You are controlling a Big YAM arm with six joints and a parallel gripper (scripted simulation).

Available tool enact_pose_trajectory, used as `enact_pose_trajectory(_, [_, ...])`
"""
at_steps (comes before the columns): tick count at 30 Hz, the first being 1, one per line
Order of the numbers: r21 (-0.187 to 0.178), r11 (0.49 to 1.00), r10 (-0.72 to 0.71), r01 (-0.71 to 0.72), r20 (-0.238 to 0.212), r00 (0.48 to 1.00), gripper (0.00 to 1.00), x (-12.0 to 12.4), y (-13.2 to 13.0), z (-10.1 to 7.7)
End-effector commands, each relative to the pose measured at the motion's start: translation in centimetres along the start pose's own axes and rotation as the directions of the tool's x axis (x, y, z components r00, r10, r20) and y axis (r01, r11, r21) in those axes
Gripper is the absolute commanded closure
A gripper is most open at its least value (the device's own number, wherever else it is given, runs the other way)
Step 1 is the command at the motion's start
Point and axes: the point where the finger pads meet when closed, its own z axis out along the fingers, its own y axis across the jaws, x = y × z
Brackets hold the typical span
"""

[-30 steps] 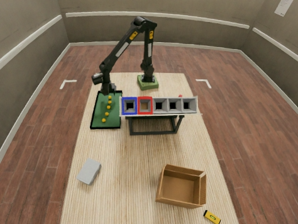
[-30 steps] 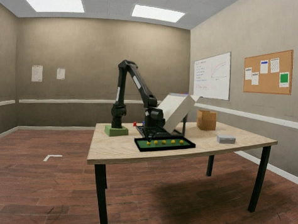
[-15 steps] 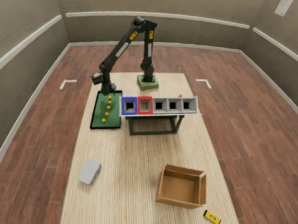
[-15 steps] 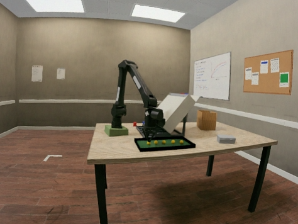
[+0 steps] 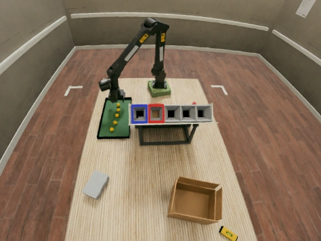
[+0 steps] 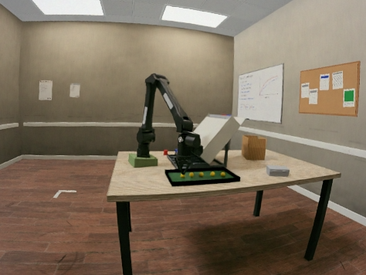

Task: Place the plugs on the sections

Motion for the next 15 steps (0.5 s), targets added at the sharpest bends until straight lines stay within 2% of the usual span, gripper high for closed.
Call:
enact_pose_trajectory(1, [0.015,1.000,-0.001,0.001,0.009,1.000,0.20,-1.00,-0.53,-0.58])
enact_pose_trajectory(15, [0.015,1.000,0.000,-0.001,0.009,1.000,0.20,-1.31,-0.54,-0.63])
